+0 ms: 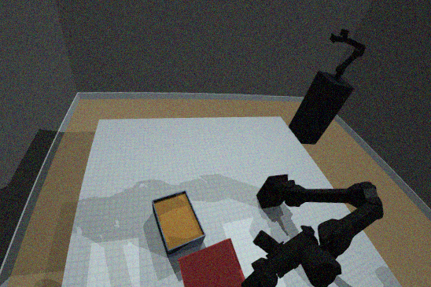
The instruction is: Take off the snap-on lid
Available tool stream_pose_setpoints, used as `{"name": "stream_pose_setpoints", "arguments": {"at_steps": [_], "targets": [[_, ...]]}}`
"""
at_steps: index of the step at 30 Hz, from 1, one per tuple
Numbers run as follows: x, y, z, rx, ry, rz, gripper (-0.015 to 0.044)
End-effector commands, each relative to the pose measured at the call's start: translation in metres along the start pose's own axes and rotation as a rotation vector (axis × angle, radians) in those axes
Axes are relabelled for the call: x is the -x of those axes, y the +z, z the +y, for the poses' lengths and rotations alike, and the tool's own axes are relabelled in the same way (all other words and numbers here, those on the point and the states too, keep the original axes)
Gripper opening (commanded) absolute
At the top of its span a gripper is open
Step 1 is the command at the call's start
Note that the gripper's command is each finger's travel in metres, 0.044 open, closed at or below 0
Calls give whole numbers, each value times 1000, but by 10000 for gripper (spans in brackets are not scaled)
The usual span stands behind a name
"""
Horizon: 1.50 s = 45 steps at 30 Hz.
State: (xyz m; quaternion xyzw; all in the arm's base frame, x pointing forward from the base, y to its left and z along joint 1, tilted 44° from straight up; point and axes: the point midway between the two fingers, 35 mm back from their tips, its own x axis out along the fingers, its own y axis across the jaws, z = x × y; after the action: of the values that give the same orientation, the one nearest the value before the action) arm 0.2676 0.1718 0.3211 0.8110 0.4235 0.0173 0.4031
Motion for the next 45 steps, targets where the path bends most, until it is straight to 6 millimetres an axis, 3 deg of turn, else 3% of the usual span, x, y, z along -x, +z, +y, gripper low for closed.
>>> {"name": "stream_pose_setpoints", "arguments": {"at_steps": [1, 45], "targets": [[-2, 1, -1, -1, 10, -3, 0], [-26, 3, -31, -3, 12, 0, 0]]}}
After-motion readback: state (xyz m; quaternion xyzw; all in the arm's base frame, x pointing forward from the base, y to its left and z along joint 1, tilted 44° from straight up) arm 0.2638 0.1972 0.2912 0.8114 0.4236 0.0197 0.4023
